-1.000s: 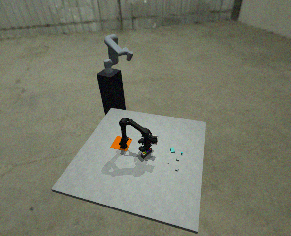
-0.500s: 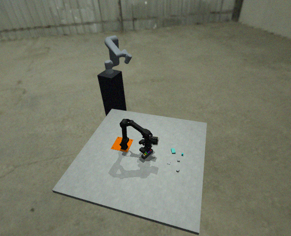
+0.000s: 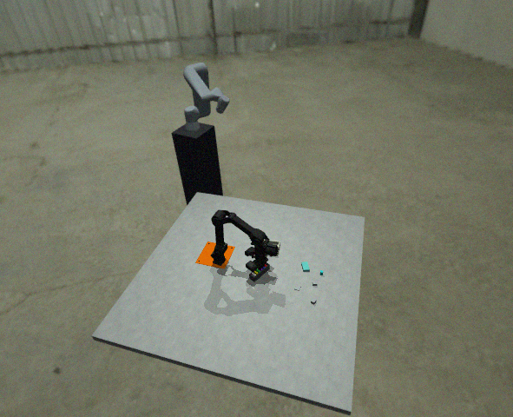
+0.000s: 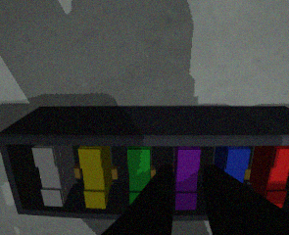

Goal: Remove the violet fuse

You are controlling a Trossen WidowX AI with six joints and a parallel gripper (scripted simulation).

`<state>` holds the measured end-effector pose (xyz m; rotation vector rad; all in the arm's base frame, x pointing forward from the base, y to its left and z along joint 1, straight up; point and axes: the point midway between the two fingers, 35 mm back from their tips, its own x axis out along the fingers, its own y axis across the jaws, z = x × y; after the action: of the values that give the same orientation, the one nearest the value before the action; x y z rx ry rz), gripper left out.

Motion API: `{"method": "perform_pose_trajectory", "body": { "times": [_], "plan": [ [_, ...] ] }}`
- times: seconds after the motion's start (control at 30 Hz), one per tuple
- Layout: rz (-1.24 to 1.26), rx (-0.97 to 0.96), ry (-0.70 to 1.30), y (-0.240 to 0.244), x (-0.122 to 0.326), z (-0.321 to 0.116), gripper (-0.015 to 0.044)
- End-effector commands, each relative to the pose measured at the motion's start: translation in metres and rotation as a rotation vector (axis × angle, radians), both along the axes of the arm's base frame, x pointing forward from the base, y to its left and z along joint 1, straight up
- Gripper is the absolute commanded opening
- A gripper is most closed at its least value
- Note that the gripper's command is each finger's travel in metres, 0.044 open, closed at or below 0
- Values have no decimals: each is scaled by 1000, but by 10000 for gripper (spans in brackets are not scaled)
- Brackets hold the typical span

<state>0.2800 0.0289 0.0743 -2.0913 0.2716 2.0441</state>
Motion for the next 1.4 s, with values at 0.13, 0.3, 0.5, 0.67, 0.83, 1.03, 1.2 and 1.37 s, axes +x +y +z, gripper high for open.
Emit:
{"method": "perform_pose_trajectory", "body": {
  "times": [0.13,0.3,0.5,0.67,0.83,1.03,1.2,1.37],
  "plan": [
    [0,0,0,0,0,0,19],
    [0,0,0,0,0,0,0],
    [0,0,0,0,0,2,0],
    [0,-1,-1,0,0,5,0],
    [1,-1,-1,0,0,7,0],
    [1,-1,-1,0,1,10,0],
    [1,-1,-1,0,1,13,0],
    [1,-2,-1,0,1,15,0]
  ]
}}
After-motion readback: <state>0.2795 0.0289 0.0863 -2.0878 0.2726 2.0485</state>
